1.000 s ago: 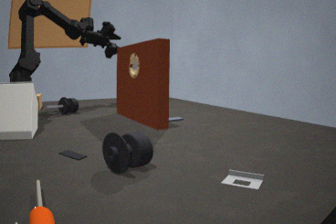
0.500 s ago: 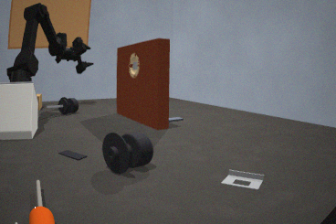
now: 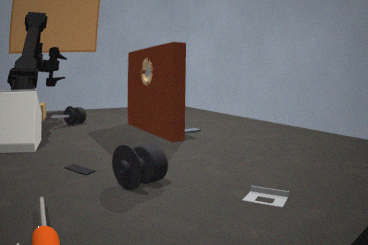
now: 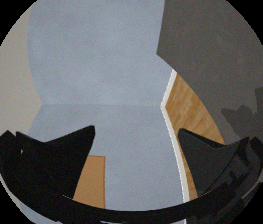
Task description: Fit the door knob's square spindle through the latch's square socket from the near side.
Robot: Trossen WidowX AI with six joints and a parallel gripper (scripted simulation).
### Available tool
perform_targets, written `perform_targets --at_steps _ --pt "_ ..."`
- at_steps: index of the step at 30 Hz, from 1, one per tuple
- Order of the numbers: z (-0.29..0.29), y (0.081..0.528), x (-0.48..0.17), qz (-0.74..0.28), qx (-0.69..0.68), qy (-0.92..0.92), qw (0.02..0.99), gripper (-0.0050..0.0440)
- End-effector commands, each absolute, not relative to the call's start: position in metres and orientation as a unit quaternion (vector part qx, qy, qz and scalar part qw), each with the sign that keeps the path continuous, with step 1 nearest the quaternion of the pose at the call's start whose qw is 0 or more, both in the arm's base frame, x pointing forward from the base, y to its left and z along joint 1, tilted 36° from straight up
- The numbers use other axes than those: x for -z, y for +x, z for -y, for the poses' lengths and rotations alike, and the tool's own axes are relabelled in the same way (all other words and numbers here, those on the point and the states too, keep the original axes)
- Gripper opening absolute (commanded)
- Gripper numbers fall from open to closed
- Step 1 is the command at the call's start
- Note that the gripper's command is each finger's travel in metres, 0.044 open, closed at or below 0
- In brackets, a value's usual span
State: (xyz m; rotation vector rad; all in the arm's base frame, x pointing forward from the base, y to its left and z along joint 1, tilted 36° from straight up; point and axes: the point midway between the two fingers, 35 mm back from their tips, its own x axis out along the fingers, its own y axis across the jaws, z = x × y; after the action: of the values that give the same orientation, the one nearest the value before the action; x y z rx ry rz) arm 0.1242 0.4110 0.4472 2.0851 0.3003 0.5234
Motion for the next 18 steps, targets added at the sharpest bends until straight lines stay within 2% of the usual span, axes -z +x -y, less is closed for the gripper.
perform_targets --at_steps 1,10,14,18 --pt "-0.419 0.108 -0.444 -0.120 -0.203 0.862 0.449 0.0440" --pt "-0.419 0.111 -0.444 -0.118 -0.206 0.856 0.459 0.0440" --pt "-0.417 0.164 -0.436 -0.102 -0.247 0.759 0.593 0.0440" --pt "-0.413 0.187 -0.424 -0.096 -0.264 0.672 0.685 0.0440"
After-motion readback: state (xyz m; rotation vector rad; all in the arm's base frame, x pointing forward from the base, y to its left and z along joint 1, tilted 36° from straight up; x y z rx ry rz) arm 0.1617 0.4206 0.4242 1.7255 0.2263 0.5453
